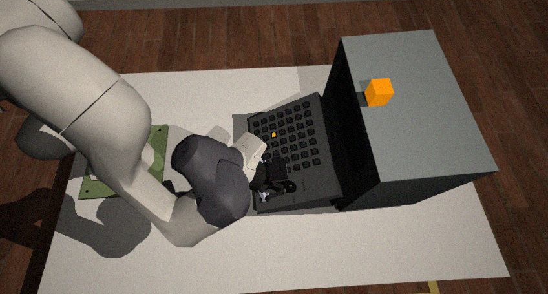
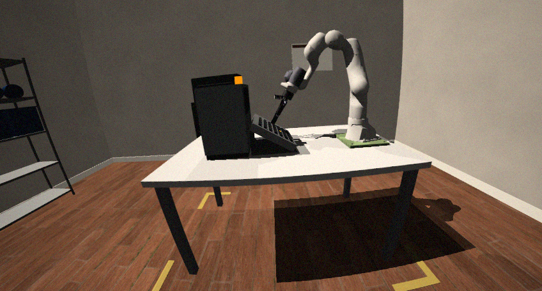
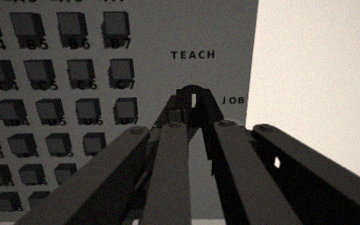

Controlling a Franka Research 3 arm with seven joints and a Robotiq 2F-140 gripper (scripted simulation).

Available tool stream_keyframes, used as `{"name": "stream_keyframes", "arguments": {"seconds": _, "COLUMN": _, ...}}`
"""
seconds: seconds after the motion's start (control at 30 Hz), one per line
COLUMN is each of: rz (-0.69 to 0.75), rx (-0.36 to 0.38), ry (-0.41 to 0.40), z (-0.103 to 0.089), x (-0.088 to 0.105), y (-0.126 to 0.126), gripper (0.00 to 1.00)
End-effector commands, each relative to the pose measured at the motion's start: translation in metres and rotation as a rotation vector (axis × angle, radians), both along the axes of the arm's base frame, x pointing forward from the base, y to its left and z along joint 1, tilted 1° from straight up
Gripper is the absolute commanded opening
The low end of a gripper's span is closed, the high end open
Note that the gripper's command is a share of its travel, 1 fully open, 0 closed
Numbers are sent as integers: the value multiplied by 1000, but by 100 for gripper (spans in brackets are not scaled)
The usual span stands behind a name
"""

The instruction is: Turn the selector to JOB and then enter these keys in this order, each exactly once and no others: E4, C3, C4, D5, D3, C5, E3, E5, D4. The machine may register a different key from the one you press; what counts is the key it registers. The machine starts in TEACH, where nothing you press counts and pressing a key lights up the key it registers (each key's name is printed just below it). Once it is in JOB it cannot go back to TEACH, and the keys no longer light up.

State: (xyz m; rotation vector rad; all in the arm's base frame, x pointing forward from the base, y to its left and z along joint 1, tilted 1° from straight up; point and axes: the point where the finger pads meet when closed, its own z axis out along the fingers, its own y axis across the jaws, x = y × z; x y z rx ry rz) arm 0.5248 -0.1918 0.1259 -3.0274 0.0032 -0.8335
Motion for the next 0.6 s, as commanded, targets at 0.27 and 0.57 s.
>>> {"name": "stream_keyframes", "arguments": {"seconds": 0.27, "rz": -21, "rx": 12, "ry": -1, "z": 0, "x": 1, "y": 0, "gripper": 10}}
{"name": "stream_keyframes", "arguments": {"seconds": 0.57, "rz": -109, "rx": 64, "ry": -1, "z": 0, "x": 1, "y": 0, "gripper": 10}}
